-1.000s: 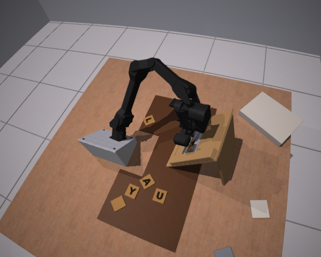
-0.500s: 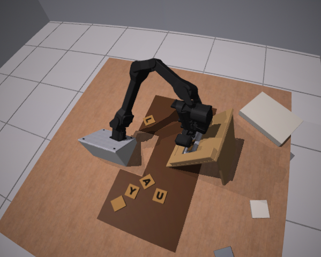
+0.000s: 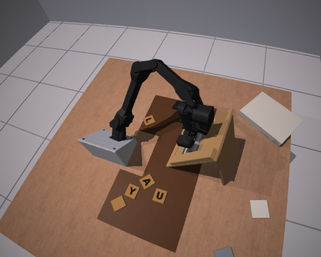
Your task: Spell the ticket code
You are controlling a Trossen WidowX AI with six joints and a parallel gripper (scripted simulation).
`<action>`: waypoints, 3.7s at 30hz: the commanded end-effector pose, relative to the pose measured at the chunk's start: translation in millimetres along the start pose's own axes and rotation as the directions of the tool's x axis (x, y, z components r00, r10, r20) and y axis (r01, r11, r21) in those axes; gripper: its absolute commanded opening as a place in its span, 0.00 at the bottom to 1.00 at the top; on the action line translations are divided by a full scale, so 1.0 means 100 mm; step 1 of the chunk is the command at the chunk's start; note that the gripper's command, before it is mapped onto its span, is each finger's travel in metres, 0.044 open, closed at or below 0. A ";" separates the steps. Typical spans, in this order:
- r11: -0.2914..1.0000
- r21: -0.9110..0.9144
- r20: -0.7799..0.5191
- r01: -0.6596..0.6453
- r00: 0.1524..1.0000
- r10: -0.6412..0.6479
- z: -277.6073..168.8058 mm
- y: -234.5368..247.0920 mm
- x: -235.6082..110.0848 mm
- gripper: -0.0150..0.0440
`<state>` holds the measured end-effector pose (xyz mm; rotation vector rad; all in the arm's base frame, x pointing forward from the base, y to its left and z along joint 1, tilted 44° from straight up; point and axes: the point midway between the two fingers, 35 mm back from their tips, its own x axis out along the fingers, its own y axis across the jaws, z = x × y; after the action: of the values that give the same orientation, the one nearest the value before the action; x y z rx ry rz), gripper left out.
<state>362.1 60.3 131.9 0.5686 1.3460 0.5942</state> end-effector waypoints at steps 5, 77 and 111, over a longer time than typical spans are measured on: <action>1.000 0.003 0.002 -0.003 1.000 0.003 0.01 0.00 0.01 0.25; 1.000 0.004 0.001 -0.001 1.000 0.001 -0.19 -0.14 -0.20 0.25; -0.015 -0.881 0.468 0.473 0.875 0.123 -0.77 0.47 -1.68 1.00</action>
<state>283.8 -15.0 253.2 -0.4495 0.4272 0.9778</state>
